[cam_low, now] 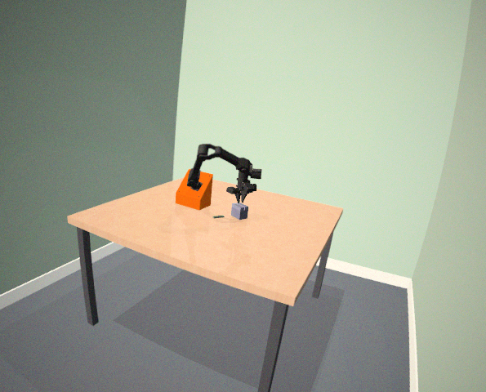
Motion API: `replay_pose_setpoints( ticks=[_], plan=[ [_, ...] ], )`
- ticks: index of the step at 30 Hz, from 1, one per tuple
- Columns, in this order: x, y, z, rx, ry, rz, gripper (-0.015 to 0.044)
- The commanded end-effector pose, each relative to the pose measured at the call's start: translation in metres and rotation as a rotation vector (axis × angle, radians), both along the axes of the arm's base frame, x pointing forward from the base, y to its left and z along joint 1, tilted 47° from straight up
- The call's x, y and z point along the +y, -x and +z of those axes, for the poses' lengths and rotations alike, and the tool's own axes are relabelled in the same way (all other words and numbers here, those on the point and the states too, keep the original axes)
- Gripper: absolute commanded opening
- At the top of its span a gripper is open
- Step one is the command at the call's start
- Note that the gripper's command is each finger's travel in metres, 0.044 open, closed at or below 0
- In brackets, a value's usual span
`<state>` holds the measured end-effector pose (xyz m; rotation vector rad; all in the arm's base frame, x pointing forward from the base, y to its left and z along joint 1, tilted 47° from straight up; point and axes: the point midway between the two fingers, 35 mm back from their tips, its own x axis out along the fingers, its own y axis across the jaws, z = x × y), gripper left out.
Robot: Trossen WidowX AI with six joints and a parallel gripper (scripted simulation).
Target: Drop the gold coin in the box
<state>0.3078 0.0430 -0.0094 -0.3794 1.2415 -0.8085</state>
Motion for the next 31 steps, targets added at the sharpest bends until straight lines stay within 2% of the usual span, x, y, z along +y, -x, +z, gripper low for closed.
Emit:
replay_pose_setpoints(
  ticks=[1, 7, 18, 21, 31],
  plan=[
    [0.000, 0.000, 0.000, -0.001, 0.000, 0.000, 0.0161],
    [0.000, 0.000, 0.000, -0.001, 0.000, 0.000, 0.0161],
    [0.028, 0.005, 0.027, 0.002, 0.003, 0.001, 0.0440],
    [0.042, 0.010, 0.043, 0.004, 0.008, 0.002, 0.0440],
    [0.042, 0.010, 0.043, 0.004, 0.008, 0.002, 0.0440]
  ],
)
